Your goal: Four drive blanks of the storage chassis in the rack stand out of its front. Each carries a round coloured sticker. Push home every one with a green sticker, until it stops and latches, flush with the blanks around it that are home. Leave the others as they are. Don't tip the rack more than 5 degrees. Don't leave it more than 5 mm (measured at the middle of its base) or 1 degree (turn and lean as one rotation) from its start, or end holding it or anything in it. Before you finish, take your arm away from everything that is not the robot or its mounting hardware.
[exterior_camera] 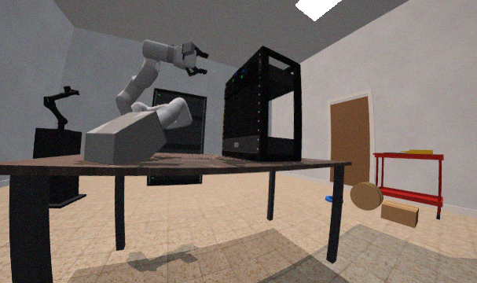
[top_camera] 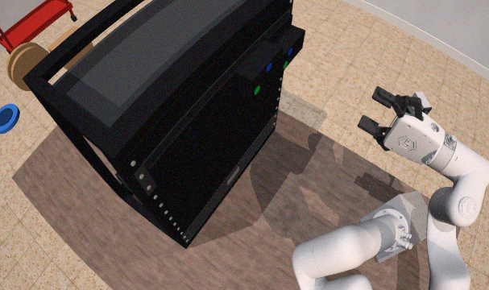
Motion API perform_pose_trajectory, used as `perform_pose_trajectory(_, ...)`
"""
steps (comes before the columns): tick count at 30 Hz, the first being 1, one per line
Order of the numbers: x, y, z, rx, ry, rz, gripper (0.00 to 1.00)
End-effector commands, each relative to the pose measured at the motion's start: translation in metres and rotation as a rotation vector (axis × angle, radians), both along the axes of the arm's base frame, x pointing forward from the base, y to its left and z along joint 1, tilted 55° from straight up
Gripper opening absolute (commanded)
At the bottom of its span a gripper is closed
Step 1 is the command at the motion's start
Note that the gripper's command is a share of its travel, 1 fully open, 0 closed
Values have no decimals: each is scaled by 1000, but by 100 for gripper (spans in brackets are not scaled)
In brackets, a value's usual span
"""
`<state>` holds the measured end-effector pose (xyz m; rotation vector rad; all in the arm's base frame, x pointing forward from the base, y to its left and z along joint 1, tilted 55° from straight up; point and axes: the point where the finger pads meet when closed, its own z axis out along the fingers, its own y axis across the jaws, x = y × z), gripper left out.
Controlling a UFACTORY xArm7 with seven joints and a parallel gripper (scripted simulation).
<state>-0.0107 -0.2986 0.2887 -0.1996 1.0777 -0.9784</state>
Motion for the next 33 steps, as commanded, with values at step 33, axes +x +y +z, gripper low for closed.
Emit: perform_pose_trajectory(33, 66, 10, 93, -1, 2, -1, 100)
